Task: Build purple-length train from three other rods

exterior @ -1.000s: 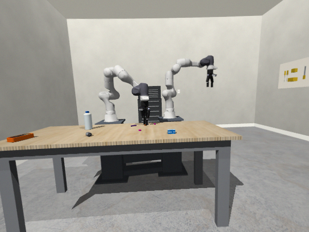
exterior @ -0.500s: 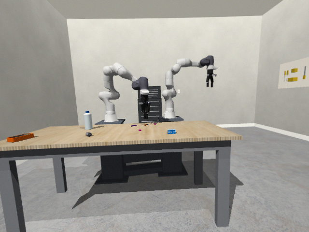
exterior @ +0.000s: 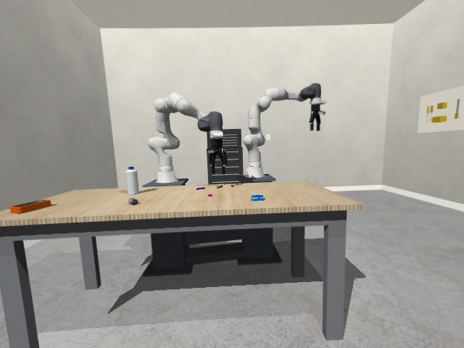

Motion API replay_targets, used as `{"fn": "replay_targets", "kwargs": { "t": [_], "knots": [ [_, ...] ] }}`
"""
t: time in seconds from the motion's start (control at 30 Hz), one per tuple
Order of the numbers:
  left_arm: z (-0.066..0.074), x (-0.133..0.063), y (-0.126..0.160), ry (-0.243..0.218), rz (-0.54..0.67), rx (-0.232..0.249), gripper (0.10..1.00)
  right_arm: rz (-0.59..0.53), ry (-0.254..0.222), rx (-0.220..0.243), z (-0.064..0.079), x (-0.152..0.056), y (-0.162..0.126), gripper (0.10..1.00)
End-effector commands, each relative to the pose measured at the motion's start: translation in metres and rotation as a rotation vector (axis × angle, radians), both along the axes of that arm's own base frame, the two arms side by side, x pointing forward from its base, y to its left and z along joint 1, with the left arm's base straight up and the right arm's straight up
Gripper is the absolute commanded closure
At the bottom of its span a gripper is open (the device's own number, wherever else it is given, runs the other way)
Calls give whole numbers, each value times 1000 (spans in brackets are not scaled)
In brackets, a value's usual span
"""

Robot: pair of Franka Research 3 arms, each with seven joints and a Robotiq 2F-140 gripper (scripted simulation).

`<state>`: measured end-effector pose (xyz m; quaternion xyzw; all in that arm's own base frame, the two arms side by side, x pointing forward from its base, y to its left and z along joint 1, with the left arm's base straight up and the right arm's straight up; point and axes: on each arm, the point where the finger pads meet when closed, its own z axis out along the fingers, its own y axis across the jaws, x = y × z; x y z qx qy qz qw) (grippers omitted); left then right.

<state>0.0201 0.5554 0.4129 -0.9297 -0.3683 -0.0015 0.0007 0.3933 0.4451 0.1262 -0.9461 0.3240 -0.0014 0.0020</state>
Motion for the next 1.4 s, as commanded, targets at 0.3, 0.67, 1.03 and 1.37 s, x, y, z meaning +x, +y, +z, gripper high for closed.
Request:
{"fn": "replay_targets", "kwargs": {
  "t": [0.3, 0.67, 1.03, 1.37],
  "knots": [
    [0, -1, -1, 2, -4, -3, 98, 10, 4, -3, 1, -1, -1, 98],
    [0, -1, -1, 2, -4, -3, 98, 10, 4, -3, 5, -1, -1, 98],
    [0, -1, -1, 2, -4, -3, 98, 10, 4, -3, 38, -1, -1, 98],
    [0, -1, -1, 2, -4, -3, 98, 10, 4, -3, 71, -1, -1, 98]
  ]
}}
